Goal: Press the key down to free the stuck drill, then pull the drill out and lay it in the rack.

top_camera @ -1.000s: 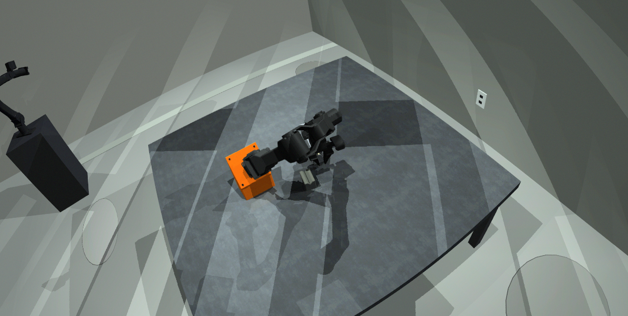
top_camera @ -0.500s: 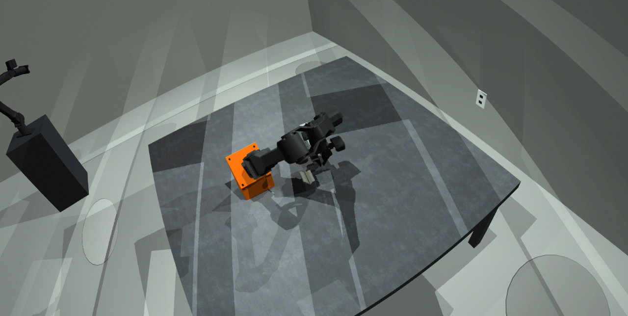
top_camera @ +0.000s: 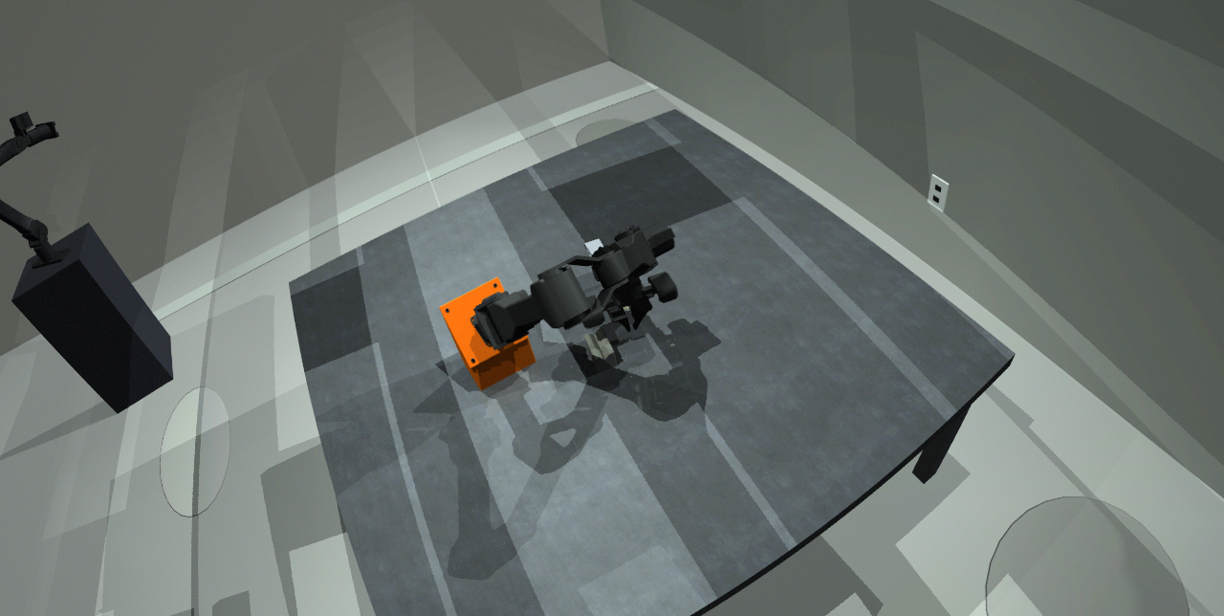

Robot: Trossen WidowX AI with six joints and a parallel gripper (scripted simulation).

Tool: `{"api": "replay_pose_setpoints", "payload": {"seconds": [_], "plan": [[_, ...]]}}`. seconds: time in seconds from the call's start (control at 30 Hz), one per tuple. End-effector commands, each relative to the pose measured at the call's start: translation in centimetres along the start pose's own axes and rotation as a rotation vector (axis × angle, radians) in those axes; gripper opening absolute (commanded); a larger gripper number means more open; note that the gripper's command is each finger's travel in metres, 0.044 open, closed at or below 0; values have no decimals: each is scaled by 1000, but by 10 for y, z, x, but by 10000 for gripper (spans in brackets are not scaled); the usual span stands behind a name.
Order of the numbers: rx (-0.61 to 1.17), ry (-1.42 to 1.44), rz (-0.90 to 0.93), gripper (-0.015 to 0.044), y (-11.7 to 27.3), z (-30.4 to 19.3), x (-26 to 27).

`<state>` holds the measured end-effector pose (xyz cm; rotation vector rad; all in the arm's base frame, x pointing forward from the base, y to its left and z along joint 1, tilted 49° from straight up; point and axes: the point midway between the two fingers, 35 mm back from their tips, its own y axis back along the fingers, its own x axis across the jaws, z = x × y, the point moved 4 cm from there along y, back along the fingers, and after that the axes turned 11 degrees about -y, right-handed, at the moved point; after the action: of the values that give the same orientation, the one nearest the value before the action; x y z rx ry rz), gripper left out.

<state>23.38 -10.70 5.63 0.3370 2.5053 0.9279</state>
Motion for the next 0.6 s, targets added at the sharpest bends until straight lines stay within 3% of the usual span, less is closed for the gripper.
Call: {"api": "replay_pose_setpoints", "payload": {"seconds": [0.0, 0.3, 0.57], "plan": [[2, 6, -5, 0, 1, -5, -1], [3, 6, -5, 0, 1, -18, -4], [1, 1, -1, 210, 0, -14, -3]]}}
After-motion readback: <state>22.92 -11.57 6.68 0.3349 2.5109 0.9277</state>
